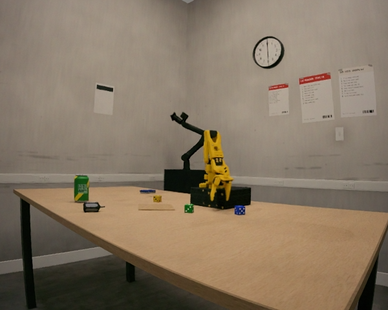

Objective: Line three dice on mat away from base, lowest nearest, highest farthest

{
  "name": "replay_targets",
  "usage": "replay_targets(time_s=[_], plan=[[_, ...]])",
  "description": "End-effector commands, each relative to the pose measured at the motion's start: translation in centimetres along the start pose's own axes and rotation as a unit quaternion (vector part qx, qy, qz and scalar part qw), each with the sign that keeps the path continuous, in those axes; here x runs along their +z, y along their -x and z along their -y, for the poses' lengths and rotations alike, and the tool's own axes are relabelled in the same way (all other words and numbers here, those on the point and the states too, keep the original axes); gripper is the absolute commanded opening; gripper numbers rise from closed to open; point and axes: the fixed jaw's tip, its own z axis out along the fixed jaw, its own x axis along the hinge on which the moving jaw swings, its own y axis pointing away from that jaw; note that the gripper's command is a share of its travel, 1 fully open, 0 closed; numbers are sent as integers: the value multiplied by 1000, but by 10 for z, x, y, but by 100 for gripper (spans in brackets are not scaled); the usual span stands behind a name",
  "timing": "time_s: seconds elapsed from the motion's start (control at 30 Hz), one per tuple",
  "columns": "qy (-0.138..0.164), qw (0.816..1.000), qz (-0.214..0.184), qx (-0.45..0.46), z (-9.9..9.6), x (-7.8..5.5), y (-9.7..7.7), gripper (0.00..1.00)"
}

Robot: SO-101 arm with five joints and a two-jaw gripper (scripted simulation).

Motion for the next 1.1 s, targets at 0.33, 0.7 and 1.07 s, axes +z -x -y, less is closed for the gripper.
replay_targets(time_s=[0.33, 0.7, 1.07], plan=[[30, 998, 1, -56, -21, -2, -3, 35], [29, 998, -3, -56, -24, 3, 7, 35], [27, 998, -12, -58, -30, 15, 30, 35]])
